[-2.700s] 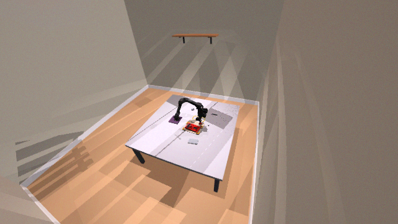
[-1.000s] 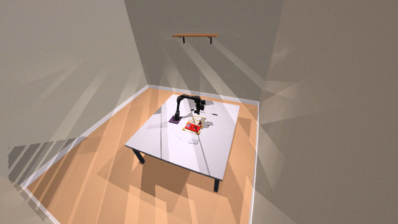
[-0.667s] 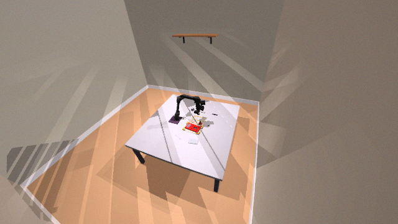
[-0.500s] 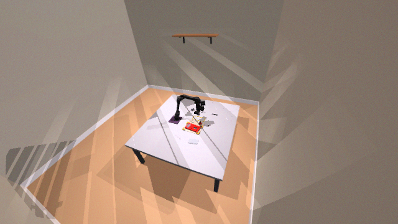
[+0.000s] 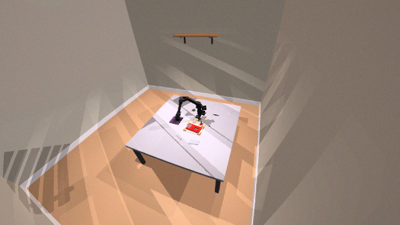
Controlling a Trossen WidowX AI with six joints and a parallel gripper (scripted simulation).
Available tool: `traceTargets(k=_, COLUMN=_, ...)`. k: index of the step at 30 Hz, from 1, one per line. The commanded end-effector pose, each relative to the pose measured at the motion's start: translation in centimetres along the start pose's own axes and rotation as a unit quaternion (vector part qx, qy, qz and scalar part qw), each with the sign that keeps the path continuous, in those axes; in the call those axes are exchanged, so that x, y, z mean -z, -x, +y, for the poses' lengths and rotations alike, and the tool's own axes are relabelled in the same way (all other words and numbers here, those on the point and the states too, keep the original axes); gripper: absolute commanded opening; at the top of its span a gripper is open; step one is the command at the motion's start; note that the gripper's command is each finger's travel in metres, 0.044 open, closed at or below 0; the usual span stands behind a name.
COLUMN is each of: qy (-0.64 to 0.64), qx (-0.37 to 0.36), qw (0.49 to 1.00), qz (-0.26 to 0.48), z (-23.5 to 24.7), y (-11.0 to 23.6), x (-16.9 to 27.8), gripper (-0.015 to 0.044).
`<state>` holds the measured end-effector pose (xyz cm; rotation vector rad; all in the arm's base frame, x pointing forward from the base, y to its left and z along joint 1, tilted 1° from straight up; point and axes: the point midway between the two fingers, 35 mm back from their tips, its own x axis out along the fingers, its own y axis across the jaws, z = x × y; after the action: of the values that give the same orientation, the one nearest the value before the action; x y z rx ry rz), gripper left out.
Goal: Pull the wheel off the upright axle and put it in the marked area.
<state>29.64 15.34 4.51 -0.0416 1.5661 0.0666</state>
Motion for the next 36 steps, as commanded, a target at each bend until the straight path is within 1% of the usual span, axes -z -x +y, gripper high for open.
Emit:
traceTargets(k=1, qy=-0.002, qx=-0.001, qw=1.0, qz=0.0, z=0.0, y=-1.3, x=0.2, gripper=0.0)
traceTargets(k=3, qy=-0.002, qx=-0.001, qw=1.0, qz=0.0, z=0.0, y=-1.3, x=0.2, gripper=0.0)
traceTargets(k=4, qy=0.0, qx=0.001, qw=1.0, qz=0.003, z=-0.1, y=-0.9, x=0.2, gripper=0.0026)
traceTargets(k=14, qy=0.0, qx=0.001, qw=1.0, qz=0.003, z=-0.1, y=-0.7, x=0.2, gripper=0.0289)
traceTargets(k=15, qy=0.0, qx=0.001, qw=1.0, qz=0.003, z=-0.1, y=-0.4, x=0.2, gripper=0.03)
traceTargets(k=22, qy=-0.002, qx=-0.001, qw=1.0, qz=0.0, z=-0.1, y=4.9, x=0.2, gripper=0.03)
traceTargets(k=25, qy=-0.002, qx=-0.001, qw=1.0, qz=0.0, z=-0.1, y=5.1, x=0.2, gripper=0.03)
traceTargets(k=26, qy=-0.002, qx=-0.001, qw=1.0, qz=-0.002, z=-0.1, y=4.3, x=0.1, gripper=0.0326)
traceTargets(k=30, qy=-0.002, qx=-0.001, qw=1.0, qz=-0.001, z=-1.1, y=6.1, x=2.3, gripper=0.0431)
traceTargets(k=31, qy=-0.002, qx=-0.001, qw=1.0, qz=0.0, z=-1.4, y=6.6, x=3.0, gripper=0.044)
traceTargets(k=36, qy=-0.002, qx=0.0, qw=1.0, qz=0.002, z=-2.9, y=8.7, x=6.5, gripper=0.044)
